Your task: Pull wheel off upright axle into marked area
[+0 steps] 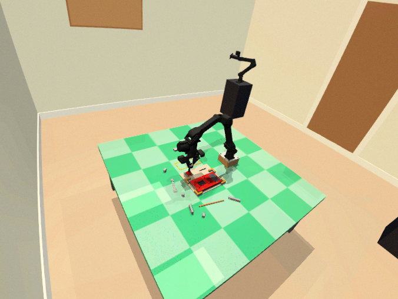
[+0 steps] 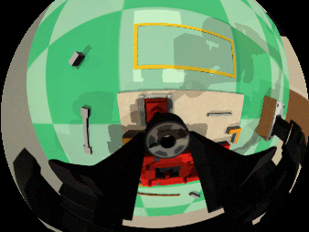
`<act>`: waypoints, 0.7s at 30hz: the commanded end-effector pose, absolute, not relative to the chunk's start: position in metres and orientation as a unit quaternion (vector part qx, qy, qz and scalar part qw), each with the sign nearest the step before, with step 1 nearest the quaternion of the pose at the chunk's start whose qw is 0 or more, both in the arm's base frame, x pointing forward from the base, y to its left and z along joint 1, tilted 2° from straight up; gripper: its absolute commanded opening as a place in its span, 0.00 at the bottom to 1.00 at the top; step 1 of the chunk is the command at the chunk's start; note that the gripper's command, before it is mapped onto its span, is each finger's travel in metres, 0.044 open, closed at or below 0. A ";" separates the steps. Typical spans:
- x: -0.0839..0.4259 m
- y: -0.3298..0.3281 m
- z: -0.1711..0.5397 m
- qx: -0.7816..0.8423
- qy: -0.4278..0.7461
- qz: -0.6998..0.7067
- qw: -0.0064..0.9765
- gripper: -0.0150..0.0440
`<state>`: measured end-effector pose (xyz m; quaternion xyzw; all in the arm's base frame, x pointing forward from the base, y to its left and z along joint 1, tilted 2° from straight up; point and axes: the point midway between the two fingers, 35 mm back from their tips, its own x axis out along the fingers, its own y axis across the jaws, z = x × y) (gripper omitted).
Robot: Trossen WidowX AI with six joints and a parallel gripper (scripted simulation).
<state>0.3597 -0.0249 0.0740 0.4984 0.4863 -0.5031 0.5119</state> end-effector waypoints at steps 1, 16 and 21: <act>0.360 -0.024 0.097 0.503 0.482 -0.497 0.517 0.25; 0.343 -0.064 0.096 0.501 0.483 -0.500 0.516 0.25; 0.333 -0.083 0.097 0.500 0.482 -0.500 0.517 0.25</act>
